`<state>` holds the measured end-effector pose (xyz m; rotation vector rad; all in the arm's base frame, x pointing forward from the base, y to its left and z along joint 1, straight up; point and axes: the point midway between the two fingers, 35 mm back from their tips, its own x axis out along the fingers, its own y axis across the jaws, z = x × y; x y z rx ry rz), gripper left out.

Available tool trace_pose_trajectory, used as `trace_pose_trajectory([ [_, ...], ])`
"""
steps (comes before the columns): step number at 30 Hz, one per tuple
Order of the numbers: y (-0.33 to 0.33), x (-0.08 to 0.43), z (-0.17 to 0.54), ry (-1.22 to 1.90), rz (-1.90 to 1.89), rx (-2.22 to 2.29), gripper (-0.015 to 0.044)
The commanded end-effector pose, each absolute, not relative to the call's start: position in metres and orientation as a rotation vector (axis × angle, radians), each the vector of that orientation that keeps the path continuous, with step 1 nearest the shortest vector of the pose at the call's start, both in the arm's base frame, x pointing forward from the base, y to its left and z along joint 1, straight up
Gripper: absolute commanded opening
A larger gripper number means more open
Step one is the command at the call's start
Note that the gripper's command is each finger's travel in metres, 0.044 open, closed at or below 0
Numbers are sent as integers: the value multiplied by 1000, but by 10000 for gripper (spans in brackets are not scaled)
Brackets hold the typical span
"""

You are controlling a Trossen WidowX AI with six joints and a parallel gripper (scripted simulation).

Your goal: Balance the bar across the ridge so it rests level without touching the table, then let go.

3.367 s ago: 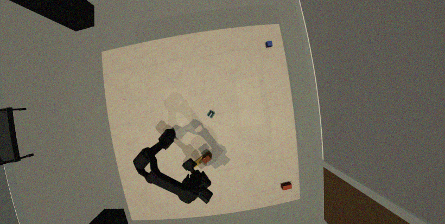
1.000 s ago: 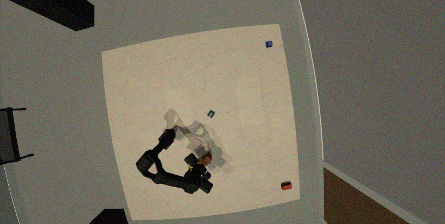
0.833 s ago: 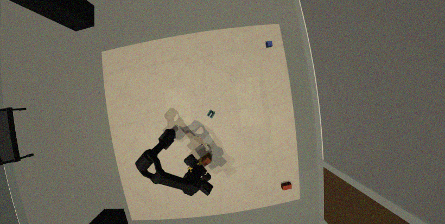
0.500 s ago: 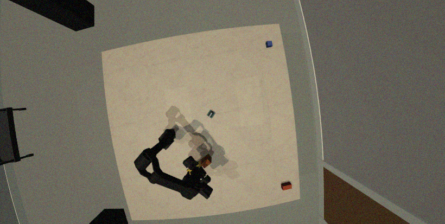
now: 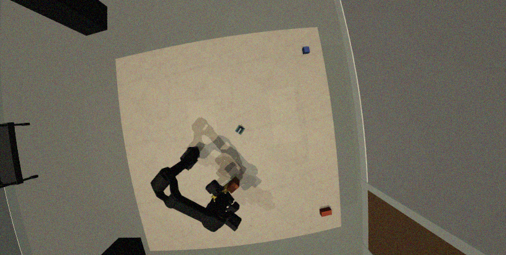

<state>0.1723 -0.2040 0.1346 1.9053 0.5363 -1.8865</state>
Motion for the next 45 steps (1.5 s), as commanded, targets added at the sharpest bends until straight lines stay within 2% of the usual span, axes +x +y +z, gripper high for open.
trace_pose_trajectory([
  [1,-201,178,139,606,-1818,1840,0],
  [22,-166,214,140,1147,-1248,1256,0],
  [45,-124,249,141,1466,-562,557,0],
])
